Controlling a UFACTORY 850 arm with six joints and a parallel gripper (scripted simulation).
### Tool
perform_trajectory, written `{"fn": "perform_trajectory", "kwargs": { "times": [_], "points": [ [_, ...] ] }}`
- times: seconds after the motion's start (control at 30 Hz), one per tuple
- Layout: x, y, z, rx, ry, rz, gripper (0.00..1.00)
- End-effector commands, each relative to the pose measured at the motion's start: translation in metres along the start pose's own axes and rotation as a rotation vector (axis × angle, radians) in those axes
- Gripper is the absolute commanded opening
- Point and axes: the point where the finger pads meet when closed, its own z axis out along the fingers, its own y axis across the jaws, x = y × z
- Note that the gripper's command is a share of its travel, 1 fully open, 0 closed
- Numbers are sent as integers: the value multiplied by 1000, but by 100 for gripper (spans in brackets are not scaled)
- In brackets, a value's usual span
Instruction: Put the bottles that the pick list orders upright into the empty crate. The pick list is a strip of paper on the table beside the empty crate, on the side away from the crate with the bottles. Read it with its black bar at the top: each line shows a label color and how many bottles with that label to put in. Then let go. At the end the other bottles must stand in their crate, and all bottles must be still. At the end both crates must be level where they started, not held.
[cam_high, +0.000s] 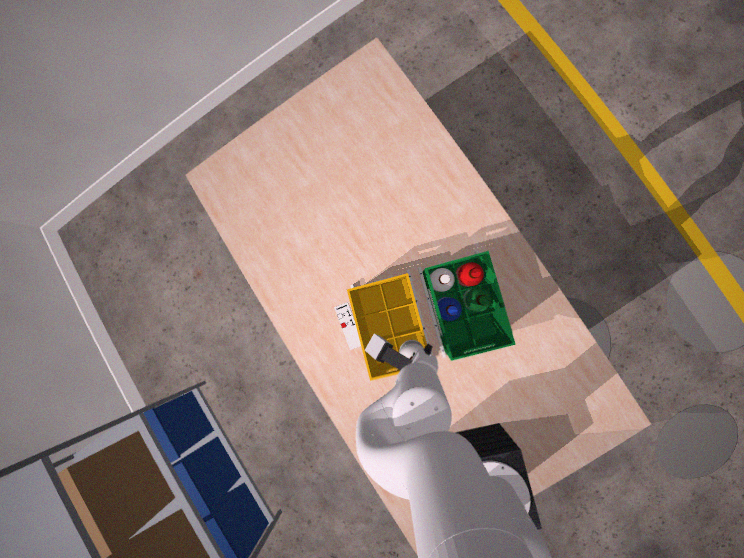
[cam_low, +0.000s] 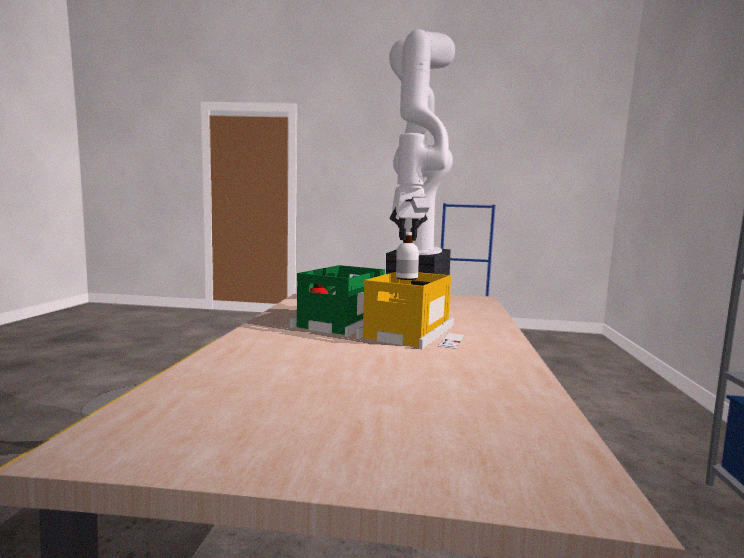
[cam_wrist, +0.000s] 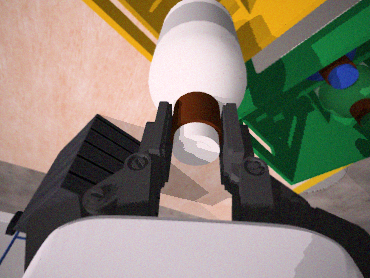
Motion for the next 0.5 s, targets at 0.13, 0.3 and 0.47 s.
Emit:
{"fn": "perform_trajectory", "kwargs": {
  "times": [0.13, 0.3, 0.47],
  "points": [
    [1, 0, 8, -1, 1, 0, 0],
    [1, 0, 13, -1, 1, 0, 0],
    [1, 0, 16, -1, 1, 0, 0]
  ]
}}
